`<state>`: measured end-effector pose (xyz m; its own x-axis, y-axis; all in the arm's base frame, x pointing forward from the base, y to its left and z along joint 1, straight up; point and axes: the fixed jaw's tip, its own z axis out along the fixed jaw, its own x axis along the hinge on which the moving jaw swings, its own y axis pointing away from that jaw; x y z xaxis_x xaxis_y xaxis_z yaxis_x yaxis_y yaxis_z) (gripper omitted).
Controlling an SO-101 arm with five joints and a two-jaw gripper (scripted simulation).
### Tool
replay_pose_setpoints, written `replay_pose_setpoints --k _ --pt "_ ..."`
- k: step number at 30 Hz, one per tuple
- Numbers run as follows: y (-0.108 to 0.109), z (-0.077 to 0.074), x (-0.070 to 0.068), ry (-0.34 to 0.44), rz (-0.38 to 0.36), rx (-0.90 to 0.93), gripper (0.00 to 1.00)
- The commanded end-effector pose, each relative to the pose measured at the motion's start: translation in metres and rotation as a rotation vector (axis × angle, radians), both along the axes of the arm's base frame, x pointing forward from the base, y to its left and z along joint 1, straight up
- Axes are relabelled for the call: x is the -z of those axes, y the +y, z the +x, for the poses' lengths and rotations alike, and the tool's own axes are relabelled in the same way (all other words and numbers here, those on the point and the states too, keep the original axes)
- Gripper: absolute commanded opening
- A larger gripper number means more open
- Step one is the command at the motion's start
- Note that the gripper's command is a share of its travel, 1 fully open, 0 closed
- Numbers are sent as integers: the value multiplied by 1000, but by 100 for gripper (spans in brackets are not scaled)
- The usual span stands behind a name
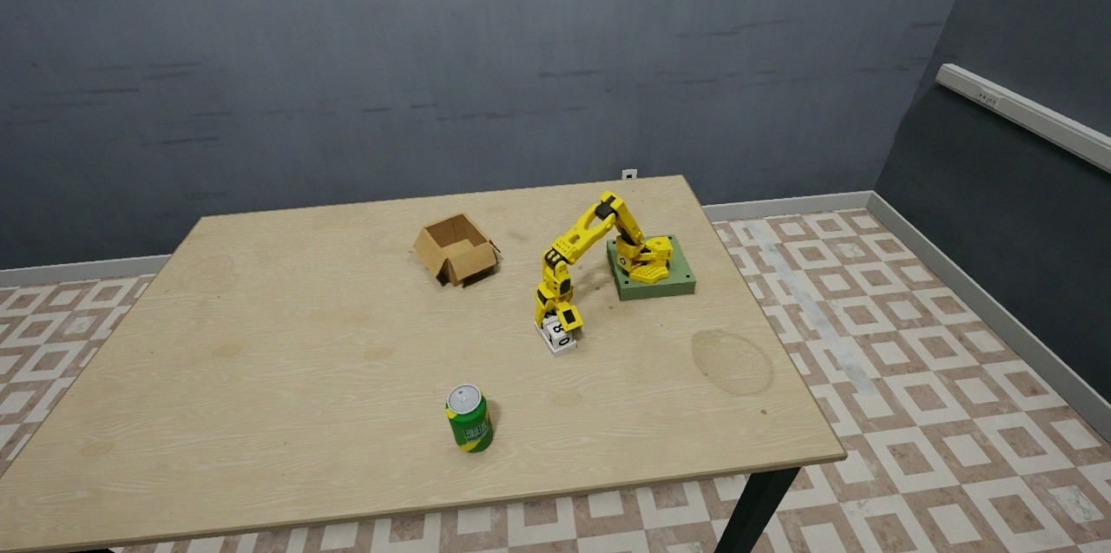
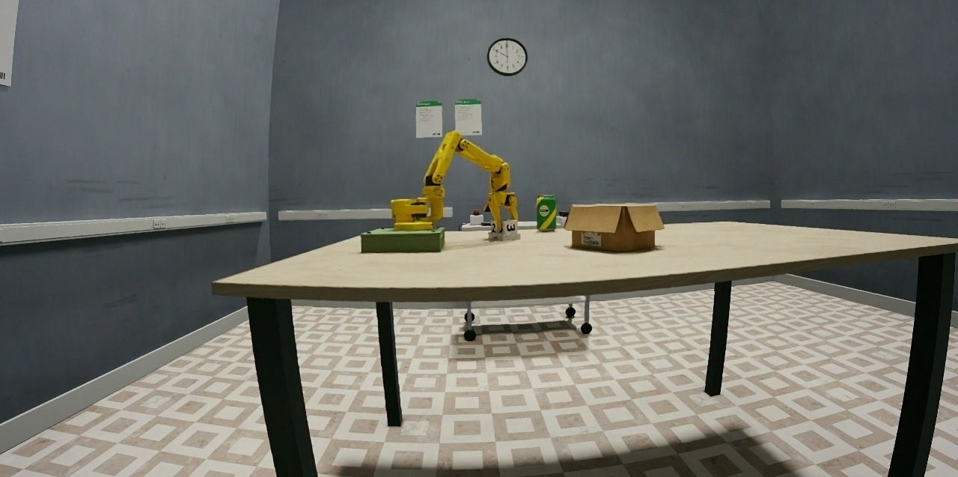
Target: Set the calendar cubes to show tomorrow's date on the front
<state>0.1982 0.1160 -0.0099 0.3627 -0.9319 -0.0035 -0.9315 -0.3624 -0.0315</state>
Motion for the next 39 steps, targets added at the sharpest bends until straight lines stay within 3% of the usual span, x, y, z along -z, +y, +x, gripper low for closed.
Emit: replay_pose_setpoints --k 1,11,39 --pt "1 -4 4 14 -6 -2 1" --pt "1 -4 4 14 -6 -2 24" --pt "1 -4 4 14 -6 -2 34"
